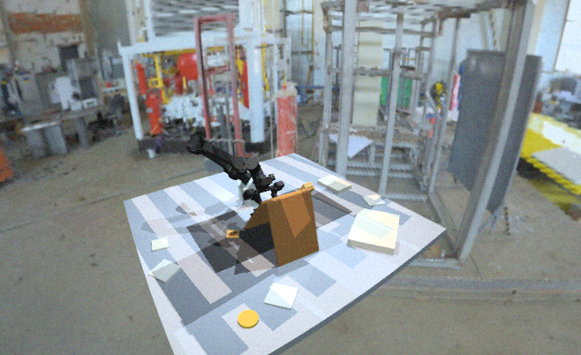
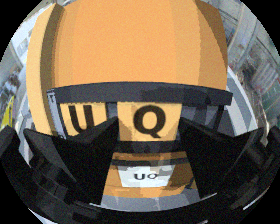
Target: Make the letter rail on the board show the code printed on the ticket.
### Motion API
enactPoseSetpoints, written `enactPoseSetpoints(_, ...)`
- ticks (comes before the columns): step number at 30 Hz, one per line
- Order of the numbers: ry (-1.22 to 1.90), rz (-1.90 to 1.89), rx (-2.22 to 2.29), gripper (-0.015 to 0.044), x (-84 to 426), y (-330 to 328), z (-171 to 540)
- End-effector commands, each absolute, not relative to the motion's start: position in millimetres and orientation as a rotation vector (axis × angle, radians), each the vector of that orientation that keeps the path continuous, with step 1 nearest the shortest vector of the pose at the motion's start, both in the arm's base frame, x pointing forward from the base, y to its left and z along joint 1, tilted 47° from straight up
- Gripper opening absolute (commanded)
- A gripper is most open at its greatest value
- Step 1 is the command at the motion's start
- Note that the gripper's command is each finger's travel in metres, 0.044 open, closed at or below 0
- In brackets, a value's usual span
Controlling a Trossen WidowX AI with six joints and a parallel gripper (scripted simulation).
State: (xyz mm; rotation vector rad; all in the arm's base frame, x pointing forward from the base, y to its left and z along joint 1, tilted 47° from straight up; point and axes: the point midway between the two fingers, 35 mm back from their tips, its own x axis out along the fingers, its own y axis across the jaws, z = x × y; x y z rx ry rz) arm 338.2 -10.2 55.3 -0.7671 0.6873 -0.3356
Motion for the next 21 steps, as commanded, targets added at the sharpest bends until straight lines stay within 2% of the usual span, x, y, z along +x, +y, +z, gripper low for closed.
enactPoseSetpoints(1,0.691,-0.338,-0.767,0.0000,338,-9,53)
enactPoseSetpoints(2,0.691,-0.338,-0.767,0.0000,338,-9,53)
enactPoseSetpoints(13,0.691,-0.338,-0.767,0.0289,335,-7,56)
enactPoseSetpoints(21,0.692,-0.338,-0.767,0.0295,327,-1,61)
